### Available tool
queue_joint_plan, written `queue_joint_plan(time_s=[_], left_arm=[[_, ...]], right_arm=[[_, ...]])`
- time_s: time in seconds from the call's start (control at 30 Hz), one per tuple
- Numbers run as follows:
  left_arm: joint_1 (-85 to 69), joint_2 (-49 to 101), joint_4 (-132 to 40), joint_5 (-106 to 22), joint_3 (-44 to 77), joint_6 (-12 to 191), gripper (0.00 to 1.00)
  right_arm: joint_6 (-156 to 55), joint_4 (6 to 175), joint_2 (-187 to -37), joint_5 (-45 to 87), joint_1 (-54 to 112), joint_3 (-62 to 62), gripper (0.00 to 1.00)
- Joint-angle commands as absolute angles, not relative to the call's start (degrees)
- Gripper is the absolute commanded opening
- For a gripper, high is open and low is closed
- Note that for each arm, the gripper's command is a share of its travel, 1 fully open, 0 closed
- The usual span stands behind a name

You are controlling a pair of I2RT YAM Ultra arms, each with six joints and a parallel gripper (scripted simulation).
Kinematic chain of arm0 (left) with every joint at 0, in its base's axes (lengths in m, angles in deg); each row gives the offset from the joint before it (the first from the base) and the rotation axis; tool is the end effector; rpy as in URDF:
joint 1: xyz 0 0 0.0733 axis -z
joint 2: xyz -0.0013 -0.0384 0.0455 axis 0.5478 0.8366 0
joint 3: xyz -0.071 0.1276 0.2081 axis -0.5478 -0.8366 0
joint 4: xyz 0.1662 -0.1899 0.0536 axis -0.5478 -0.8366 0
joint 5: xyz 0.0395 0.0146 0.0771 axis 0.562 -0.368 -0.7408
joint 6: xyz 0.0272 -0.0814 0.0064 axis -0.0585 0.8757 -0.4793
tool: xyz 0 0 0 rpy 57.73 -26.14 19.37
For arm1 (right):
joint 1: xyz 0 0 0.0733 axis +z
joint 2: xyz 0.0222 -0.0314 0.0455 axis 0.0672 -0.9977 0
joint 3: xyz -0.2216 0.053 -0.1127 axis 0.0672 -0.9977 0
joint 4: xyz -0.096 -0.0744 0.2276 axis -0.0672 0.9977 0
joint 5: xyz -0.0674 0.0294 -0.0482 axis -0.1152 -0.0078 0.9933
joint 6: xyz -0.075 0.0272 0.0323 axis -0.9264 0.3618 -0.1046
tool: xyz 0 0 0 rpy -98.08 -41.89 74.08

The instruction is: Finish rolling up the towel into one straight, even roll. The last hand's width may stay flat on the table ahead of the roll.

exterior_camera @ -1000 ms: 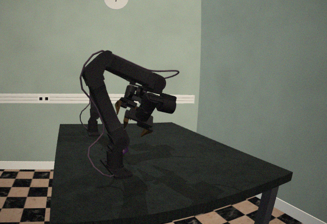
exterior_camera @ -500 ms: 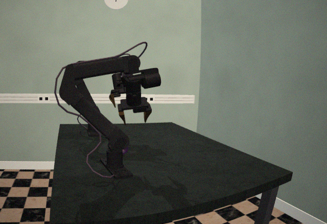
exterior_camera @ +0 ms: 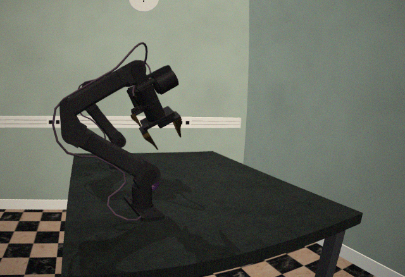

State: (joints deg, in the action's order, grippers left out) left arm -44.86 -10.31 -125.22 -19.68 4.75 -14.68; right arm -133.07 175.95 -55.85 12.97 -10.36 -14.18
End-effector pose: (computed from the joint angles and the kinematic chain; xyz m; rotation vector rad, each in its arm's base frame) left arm 0.1319 -0.0043 0.2861 1.9082 1.7289 0.1124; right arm 0.0593 0.0103 0.2835 -1.6586 2.0035 -0.3029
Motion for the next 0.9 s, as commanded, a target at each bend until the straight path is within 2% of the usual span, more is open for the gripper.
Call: queue_joint_plan(time_s=[0.0,0.87], left_arm=[[-46.5,-11.6,-126.4,-17.5,4.6,-19.5,0.85],[-50.5,-11.5,-127.6,-15.0,4.7,-24.1,0.85]], right_arm=[[-132.9,176.7,-54.7,15.5,-9.5,-12.2,0.85],[-129.5,176.7,-54.1,18.9,-4.7,-11.7,0.85]])
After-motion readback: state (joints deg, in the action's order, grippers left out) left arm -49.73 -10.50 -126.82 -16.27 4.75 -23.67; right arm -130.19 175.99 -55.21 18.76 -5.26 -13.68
